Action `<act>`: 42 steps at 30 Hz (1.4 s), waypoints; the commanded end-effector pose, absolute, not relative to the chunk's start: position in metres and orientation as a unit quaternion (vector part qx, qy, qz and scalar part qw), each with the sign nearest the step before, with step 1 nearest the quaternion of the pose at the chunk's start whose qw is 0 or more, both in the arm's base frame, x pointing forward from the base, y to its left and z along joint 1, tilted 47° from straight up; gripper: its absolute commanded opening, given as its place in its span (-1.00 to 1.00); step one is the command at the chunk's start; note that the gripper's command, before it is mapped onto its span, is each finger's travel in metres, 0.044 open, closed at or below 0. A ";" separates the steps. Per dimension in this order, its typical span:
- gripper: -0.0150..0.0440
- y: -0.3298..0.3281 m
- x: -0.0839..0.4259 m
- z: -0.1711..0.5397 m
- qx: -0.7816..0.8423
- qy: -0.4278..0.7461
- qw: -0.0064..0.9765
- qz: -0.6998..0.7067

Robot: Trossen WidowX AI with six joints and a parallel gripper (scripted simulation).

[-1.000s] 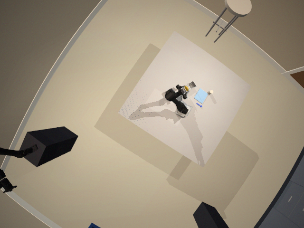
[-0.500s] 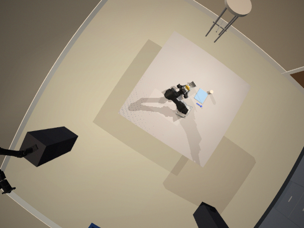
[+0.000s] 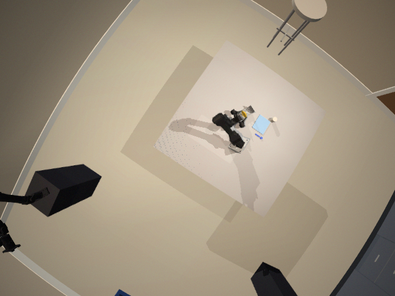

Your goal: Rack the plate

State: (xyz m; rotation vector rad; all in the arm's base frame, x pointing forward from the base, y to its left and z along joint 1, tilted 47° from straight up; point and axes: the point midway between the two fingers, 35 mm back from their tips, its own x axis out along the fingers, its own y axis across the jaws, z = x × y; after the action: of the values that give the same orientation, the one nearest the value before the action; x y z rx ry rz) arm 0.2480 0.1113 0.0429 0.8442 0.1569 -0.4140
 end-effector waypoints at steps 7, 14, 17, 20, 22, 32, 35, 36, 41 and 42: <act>-0.49 0.110 0.248 0.044 0.406 0.075 0.889 -0.199; -0.14 0.111 0.248 0.044 0.408 0.075 0.888 -0.200; 0.13 0.111 0.248 0.044 0.408 0.075 0.888 -0.200; 0.40 0.111 0.248 0.044 0.408 0.075 0.888 -0.200; 0.58 0.111 0.248 0.044 0.408 0.075 0.888 -0.200; 0.86 0.111 0.248 0.044 0.408 0.075 0.888 -0.200; 0.86 0.108 0.249 0.048 0.407 0.076 0.888 -0.201; 0.86 0.104 0.251 0.052 0.407 0.077 0.887 -0.202; 0.86 0.081 0.255 0.079 0.405 0.082 0.887 -0.207; 0.86 0.076 0.255 0.084 0.405 0.082 0.887 -0.208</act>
State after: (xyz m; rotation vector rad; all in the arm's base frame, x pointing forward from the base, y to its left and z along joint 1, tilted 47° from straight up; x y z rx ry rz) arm 0.2547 0.0913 0.0685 0.8432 0.1664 -0.4306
